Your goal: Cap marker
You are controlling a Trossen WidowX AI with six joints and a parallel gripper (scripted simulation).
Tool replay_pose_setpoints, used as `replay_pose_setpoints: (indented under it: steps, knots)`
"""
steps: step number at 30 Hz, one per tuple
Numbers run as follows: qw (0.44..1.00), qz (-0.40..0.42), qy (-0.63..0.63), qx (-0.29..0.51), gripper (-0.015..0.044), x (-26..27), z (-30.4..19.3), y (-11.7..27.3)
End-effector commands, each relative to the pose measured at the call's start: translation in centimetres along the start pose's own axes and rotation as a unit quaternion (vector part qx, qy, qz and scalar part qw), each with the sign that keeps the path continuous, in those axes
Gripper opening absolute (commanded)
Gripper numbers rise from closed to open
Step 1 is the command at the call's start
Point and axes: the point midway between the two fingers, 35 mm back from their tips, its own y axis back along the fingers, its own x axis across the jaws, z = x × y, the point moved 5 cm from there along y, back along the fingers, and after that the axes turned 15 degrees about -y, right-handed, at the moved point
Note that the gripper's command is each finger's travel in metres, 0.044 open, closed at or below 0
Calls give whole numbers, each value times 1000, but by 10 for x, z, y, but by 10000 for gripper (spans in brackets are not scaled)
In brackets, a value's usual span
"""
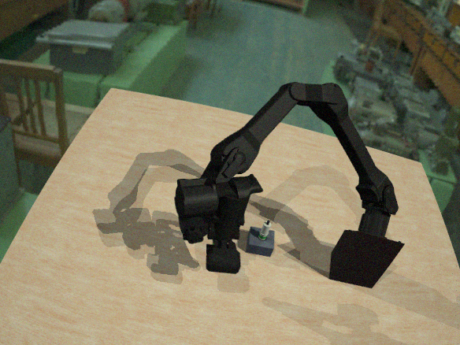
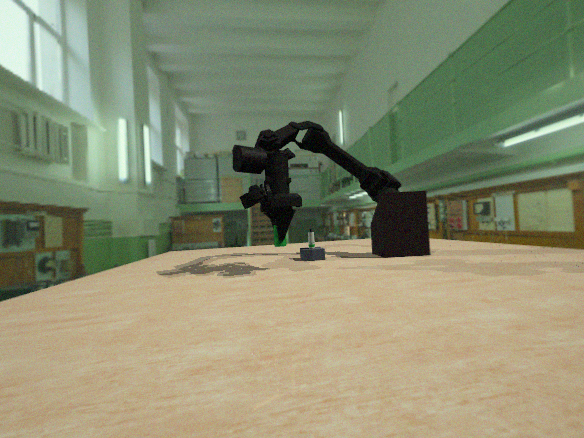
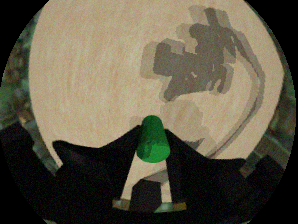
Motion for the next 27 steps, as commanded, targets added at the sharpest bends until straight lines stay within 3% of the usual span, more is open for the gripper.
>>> replay_pose_setpoints:
  steps: [1, 27]
  knots:
    - [1000, 1, -3, 1, 0, -2, 0, 5]
    - [1000, 0, -2, 2, 0, -65, -28, 34]
